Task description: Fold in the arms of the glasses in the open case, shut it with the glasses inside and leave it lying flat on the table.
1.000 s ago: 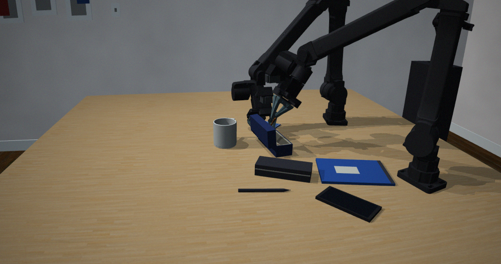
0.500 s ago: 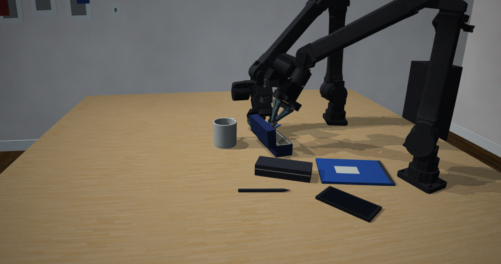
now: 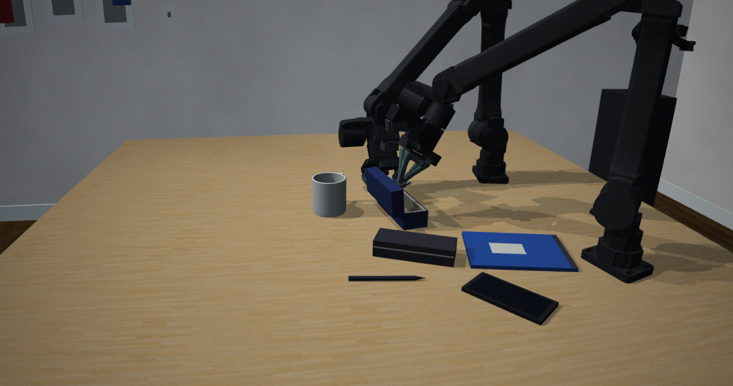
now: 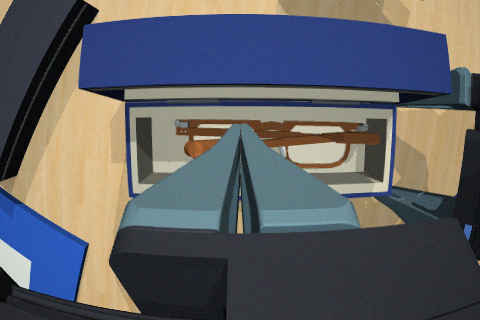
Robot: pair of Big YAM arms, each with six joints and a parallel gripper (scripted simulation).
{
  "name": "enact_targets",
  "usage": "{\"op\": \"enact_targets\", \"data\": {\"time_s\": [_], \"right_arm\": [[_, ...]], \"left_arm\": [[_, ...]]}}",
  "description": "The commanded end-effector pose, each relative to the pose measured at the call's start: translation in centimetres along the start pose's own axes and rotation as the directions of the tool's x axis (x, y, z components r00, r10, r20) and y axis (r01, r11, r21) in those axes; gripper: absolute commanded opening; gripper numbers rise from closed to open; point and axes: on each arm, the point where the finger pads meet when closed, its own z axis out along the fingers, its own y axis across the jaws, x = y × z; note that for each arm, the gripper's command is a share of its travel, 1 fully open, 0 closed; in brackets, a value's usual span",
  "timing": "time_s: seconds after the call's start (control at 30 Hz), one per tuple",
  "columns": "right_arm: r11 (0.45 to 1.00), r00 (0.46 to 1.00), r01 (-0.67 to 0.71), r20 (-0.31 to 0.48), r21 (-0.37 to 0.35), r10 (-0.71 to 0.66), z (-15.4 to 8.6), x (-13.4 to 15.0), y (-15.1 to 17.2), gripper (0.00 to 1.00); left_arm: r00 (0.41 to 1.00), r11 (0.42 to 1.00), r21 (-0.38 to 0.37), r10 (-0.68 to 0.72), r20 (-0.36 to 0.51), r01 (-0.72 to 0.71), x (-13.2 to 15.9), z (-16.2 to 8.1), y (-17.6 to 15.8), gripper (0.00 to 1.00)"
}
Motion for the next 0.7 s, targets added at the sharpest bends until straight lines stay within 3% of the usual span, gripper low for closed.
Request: {"op": "enact_targets", "data": {"time_s": [0.0,0.67], "right_arm": [[0.998,0.998,-0.055,-0.008,-0.008,0.055,-0.1,0.9,0.5,0.57],[0.998,0.998,-0.055,-0.008,-0.008,0.055,-0.1,0.9,0.5,0.57]], "left_arm": [[1.000,1.000,0.007,0.003,0.006,-0.003,-0.3,0.2,0.5,0.00],[1.000,1.000,-0.002,0.008,-0.001,-0.008,0.7,2.0,1.3,0.00]]}}
